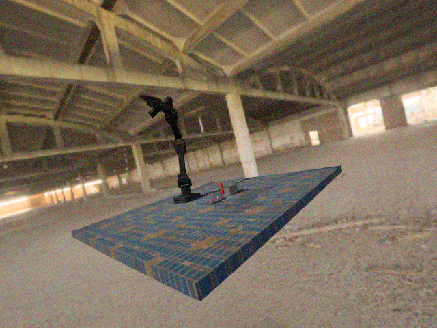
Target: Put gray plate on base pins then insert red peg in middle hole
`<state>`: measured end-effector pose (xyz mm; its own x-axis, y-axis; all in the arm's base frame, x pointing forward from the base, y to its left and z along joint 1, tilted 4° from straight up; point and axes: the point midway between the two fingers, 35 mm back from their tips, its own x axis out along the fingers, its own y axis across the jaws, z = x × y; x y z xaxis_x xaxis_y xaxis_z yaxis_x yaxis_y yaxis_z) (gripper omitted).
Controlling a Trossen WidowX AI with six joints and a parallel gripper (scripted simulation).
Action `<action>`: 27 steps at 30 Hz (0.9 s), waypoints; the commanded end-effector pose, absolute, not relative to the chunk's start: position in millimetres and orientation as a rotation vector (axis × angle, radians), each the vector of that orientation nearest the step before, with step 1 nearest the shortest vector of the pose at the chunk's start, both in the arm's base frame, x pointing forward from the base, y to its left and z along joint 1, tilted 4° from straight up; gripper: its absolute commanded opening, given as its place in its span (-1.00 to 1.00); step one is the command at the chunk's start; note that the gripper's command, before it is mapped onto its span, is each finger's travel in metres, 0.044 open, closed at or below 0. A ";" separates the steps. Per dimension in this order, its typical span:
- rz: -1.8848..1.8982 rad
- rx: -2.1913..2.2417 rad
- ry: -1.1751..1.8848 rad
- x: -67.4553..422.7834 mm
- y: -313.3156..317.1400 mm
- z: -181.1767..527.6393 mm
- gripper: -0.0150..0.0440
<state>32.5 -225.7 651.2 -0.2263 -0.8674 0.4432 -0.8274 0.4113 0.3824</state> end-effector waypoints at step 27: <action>-0.962 1.799 -0.237 365.4 -178.6 365.5 1.00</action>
